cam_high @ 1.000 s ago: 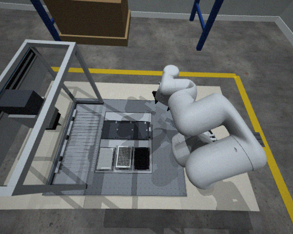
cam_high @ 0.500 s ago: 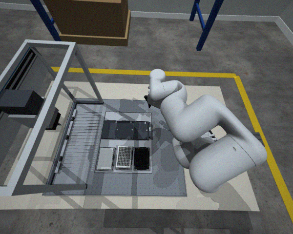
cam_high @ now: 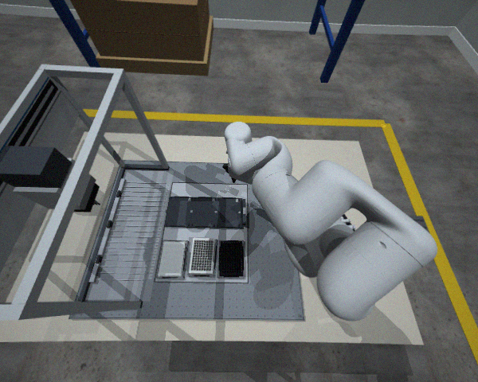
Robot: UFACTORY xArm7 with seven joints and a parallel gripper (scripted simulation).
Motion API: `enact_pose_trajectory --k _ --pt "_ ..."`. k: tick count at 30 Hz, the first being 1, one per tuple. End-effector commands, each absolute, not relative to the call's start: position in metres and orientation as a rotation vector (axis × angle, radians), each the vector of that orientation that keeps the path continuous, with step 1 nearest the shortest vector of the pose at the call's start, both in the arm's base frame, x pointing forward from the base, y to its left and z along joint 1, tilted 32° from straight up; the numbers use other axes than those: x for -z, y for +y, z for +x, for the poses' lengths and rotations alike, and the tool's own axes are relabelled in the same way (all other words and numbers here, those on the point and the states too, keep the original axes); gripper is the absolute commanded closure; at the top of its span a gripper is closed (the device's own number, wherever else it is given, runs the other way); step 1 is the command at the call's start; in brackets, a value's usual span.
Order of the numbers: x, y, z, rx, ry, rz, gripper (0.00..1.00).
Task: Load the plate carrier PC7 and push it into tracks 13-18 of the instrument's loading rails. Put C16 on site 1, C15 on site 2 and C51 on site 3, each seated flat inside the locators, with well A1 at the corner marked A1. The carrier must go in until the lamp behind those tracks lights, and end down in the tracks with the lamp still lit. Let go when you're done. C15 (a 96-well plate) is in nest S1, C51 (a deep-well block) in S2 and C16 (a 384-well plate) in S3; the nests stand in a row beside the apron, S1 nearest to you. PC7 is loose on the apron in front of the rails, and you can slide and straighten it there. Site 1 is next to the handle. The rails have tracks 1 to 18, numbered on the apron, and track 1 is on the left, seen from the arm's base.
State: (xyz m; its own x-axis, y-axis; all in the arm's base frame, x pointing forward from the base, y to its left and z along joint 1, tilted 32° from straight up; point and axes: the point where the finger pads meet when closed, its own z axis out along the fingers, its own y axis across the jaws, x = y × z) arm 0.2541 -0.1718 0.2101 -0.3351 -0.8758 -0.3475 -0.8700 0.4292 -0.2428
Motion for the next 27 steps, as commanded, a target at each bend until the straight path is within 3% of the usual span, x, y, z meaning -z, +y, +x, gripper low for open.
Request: enact_pose_trajectory --k 1,27 --pt "-0.22 -0.161 0.269 0.041 2.249 -1.544 0.0" --pt "-0.257 -0.108 0.314 0.111 2.184 -1.676 0.0"
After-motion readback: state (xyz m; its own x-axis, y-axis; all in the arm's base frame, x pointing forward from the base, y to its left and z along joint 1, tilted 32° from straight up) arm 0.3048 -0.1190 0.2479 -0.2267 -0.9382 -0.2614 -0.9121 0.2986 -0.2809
